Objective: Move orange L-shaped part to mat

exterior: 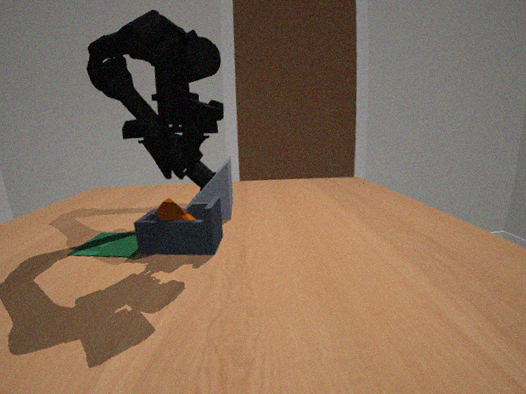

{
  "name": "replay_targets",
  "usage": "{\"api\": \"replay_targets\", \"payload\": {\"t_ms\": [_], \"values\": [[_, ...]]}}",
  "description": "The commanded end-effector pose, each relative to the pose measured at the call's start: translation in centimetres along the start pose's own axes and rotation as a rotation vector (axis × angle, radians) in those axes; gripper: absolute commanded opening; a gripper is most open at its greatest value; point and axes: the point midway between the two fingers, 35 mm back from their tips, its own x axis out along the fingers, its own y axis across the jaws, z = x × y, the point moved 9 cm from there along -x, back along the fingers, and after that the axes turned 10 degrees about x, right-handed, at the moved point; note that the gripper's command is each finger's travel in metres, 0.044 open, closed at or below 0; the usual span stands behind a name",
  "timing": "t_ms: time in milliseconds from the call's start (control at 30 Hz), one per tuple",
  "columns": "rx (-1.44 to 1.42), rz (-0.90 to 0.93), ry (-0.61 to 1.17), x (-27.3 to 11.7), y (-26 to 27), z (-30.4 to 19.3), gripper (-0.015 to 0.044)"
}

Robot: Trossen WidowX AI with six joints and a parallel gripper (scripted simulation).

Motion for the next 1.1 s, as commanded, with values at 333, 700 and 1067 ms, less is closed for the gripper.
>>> {"api": "replay_targets", "payload": {"t_ms": [333,700,1067], "values": [[-0.396,-0.009,0.001,0.0,-1.2,-2.1,0.028],[-0.396,-0.01,0.002,3.0,-1.2,-2.1,0.028],[-0.396,-0.01,0.001,4.6,-1.3,-2.0,0.028]]}}
